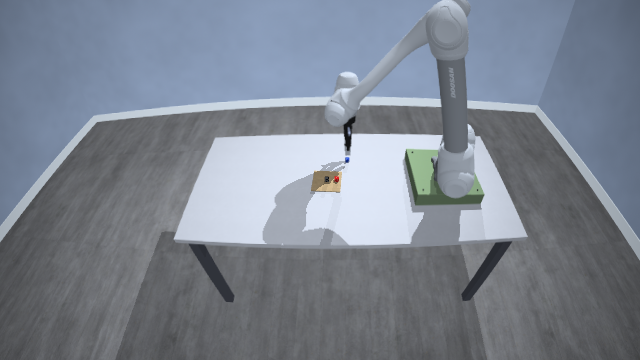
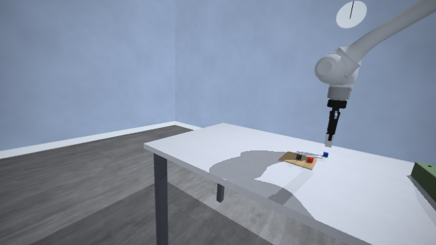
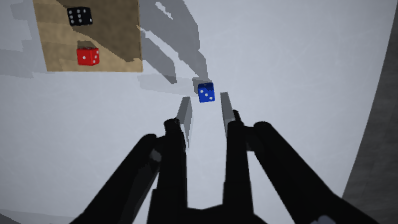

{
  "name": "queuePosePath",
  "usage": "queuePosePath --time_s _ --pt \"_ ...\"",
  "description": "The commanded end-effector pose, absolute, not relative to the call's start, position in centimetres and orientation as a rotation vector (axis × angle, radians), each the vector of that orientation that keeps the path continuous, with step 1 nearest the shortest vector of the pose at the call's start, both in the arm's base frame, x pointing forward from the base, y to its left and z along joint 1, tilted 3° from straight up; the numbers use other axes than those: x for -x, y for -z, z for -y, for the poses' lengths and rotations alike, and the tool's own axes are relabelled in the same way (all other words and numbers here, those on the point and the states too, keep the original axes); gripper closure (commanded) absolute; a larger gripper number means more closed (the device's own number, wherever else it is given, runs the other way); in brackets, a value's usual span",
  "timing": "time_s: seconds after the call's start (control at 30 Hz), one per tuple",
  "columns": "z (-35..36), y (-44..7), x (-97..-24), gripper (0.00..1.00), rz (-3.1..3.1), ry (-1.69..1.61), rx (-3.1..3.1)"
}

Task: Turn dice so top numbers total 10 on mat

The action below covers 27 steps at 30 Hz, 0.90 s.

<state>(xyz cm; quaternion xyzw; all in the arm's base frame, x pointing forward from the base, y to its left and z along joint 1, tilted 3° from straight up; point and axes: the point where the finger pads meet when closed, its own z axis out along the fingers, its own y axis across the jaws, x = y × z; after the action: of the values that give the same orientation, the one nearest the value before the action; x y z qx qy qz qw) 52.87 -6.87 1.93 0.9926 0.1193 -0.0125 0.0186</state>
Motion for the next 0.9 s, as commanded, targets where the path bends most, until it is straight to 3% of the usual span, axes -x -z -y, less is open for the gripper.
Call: queuePosePath --time_s 0.0,0.87 --pt "6.9 -1.3 -52.9 0.79 -0.371 0.038 -3.082" --pt "7.0 1.0 -52.8 0.79 -0.371 0.038 -3.082"
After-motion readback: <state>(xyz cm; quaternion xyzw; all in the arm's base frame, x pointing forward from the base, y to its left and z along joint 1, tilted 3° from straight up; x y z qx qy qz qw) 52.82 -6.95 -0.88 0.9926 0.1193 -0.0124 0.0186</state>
